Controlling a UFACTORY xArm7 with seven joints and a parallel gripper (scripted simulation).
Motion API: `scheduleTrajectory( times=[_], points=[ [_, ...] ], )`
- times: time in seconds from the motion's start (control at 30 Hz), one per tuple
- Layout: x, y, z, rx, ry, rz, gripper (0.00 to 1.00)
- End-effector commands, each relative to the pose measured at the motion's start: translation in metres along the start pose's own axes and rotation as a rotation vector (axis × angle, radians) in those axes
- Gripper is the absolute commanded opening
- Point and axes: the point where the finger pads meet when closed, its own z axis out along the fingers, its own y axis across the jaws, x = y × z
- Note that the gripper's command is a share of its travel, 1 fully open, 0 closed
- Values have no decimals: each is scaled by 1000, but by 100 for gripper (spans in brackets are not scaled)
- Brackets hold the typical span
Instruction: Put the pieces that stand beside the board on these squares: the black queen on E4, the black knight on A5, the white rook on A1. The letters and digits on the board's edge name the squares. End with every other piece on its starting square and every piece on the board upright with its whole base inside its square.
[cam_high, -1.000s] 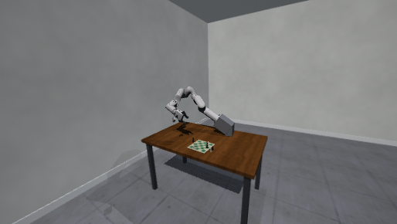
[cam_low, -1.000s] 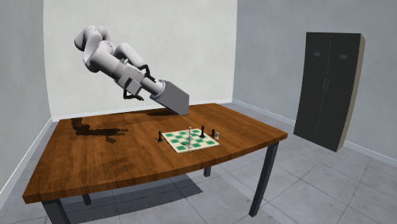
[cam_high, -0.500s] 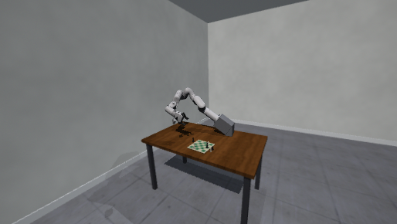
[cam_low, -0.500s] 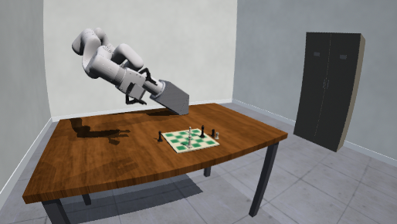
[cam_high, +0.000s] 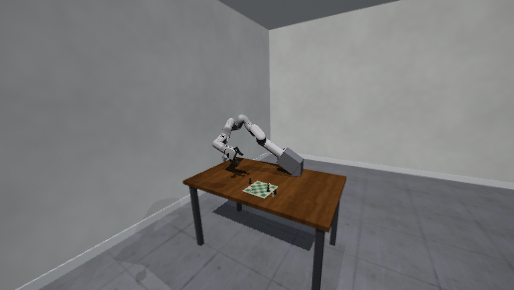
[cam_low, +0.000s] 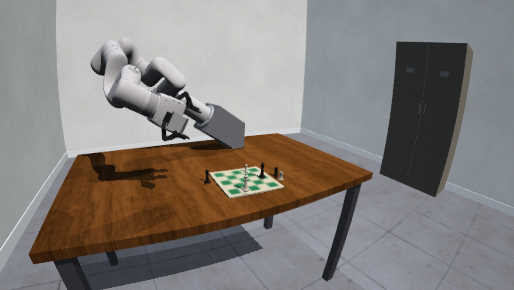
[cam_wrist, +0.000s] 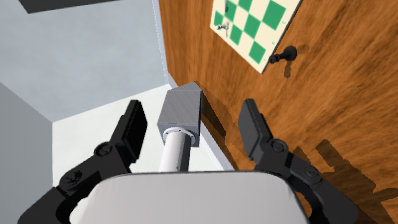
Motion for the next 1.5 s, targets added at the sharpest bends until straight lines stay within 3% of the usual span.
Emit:
scheduleTrajectory(
  times=[0.0,0.23,0.3,0.8,0.87,1.37,1.43,1.47],
  points=[
    [1,-1,-1,9,-3,-25,100],
    [1,-1,-1,9,-3,-25,100],
    [3,13,-4,68,-14,-125,100],
    [3,13,-4,68,-14,-125,100],
    [4,26,-7,126,-12,-227,100],
    [4,26,-7,126,-12,-227,100],
    [6,39,-10,182,2,-329,100],
    [6,39,-10,182,2,-329,100]
  ],
)
